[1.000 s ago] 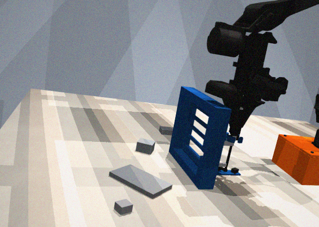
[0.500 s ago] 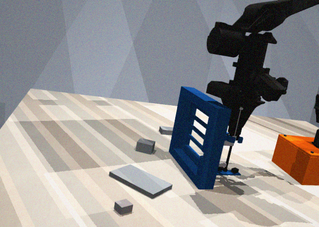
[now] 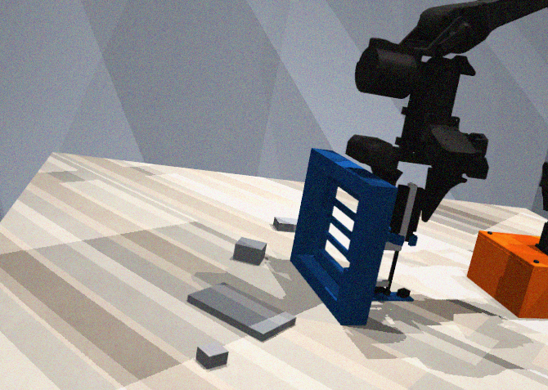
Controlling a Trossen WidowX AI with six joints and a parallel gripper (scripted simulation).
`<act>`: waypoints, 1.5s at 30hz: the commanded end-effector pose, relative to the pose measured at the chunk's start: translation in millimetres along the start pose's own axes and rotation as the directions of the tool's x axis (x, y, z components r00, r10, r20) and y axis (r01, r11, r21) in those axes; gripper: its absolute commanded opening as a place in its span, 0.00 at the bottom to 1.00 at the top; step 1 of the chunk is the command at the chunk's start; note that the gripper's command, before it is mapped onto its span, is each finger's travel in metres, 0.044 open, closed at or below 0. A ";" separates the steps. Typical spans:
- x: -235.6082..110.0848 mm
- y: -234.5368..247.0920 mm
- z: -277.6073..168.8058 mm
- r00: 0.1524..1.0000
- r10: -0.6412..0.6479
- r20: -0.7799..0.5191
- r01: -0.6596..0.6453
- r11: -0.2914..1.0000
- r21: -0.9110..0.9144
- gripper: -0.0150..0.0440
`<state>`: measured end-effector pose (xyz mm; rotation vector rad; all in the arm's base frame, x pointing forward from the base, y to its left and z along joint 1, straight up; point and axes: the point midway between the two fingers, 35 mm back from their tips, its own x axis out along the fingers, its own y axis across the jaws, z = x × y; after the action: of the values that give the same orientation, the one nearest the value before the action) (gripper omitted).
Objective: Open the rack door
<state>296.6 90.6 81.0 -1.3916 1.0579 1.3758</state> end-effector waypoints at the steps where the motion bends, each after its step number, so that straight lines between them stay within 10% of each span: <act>1: 0.6 0.2 -0.7 1.000 0.001 -0.005 0.000 0.982 0.189 0.73; 24: 0.5 0.1 -0.7 1.000 0.001 -0.005 0.004 0.238 0.971 0.73; 45: 0.5 0.1 -0.7 1.000 0.001 -0.005 0.004 -0.717 0.697 0.73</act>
<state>296.6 90.6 80.9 0.3316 1.5288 -0.3055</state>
